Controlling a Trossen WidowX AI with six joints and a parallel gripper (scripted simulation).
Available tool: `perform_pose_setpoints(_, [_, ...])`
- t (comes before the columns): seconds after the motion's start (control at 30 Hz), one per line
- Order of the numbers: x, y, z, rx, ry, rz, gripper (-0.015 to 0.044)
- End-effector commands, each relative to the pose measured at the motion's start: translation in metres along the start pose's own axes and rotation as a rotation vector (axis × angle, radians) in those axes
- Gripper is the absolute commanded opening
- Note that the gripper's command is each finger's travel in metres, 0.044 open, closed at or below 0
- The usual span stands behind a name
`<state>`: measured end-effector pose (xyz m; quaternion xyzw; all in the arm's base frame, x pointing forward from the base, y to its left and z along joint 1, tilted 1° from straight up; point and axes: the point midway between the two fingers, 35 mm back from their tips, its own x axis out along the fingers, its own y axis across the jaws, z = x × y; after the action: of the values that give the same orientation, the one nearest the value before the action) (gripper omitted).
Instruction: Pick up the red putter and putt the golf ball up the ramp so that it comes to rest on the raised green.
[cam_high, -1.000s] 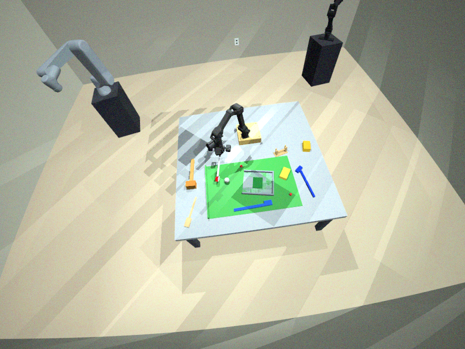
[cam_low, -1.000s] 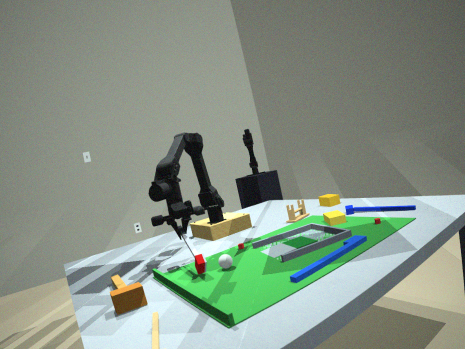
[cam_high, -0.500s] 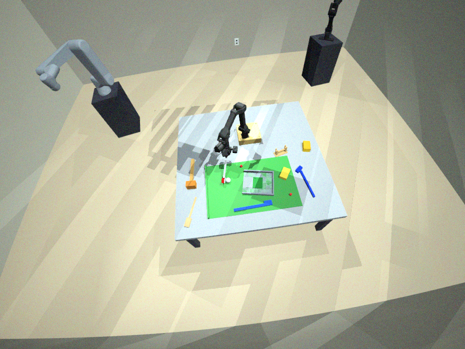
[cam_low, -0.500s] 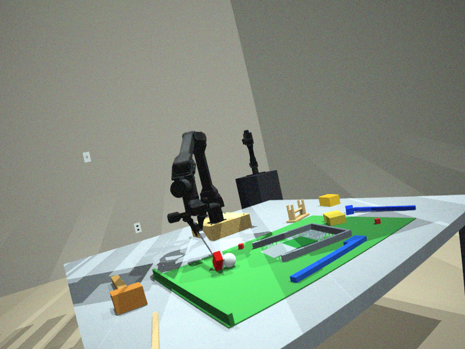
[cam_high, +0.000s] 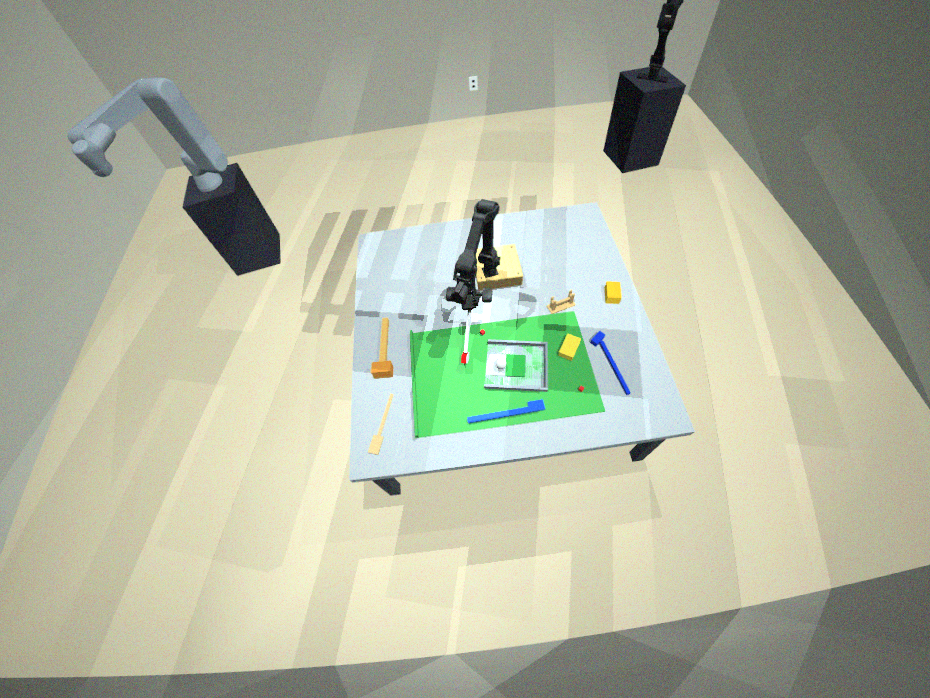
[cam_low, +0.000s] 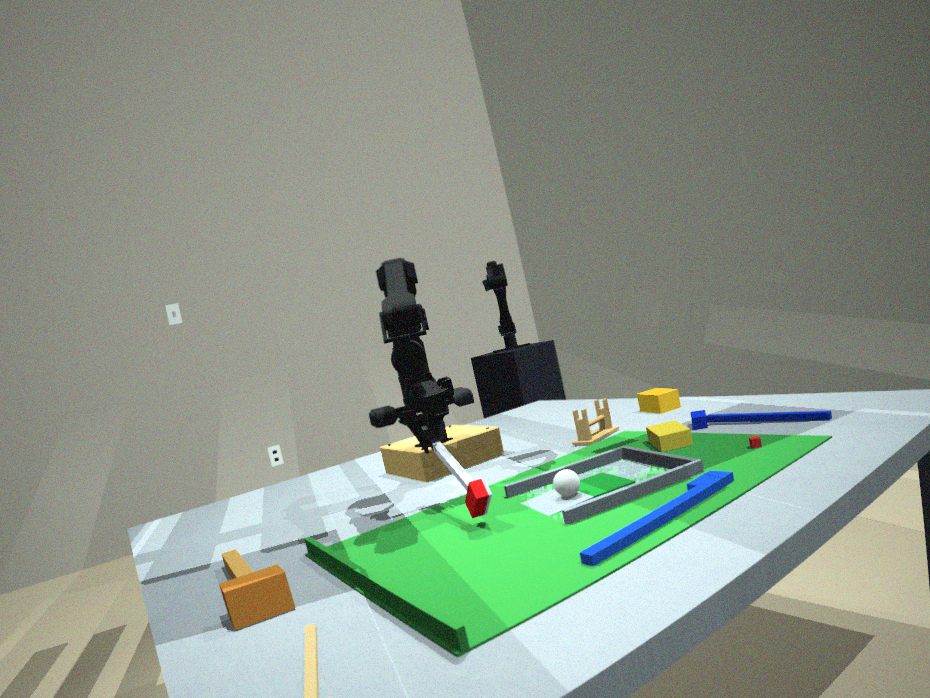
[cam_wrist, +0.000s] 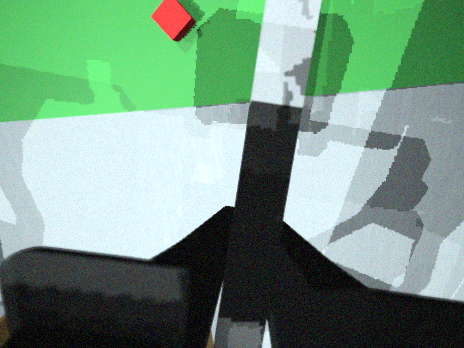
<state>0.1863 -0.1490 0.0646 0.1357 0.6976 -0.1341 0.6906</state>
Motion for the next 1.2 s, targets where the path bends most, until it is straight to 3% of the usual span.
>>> perform_pose_setpoints(0.0, [-0.024,-0.001,0.003,0.004,-0.027,-0.009,0.0])
perform_pose_setpoints(0.17, [-0.044,0.0,0.001,0.004,-0.027,-0.009,0.0])
perform_pose_setpoints(1.17, [-0.036,0.0,0.001,0.0,-0.019,-0.006,0.0])
